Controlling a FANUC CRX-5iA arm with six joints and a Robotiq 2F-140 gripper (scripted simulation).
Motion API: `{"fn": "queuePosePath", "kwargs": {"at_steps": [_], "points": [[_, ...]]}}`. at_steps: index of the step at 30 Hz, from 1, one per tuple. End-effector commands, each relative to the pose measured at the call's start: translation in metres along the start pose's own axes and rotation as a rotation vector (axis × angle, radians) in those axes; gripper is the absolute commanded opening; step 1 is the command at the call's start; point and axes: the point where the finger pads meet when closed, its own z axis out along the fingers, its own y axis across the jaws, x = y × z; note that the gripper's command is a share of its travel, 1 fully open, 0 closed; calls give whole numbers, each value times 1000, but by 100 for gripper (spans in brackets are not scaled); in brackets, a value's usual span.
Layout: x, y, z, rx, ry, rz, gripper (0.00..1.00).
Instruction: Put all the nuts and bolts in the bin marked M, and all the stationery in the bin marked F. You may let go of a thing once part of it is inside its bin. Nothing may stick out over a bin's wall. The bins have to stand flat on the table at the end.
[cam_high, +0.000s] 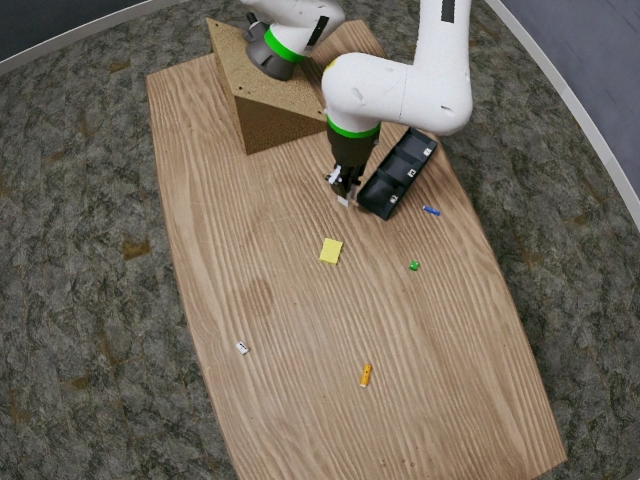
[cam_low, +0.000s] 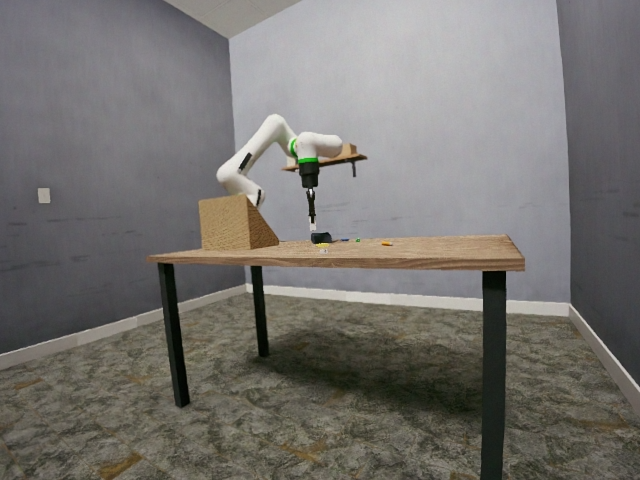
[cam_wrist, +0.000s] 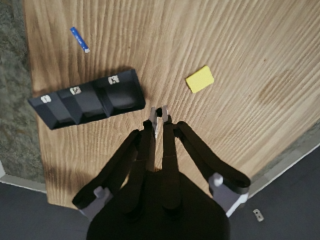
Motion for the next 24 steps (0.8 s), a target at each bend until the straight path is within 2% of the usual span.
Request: {"fn": "queuePosePath", "kwargs": {"at_steps": [1,7,9,14,17,24], "points": [[6,-29,-1,-3,0,1,16],[12,-64,-1,-3,0,1,16],[12,-64,-1,-3,0,1,16],[16,-86,-1,-3,0,1,16],[20,-104,-1,-3,0,151,16],[27,-145,0,6,4,320,16]]}}
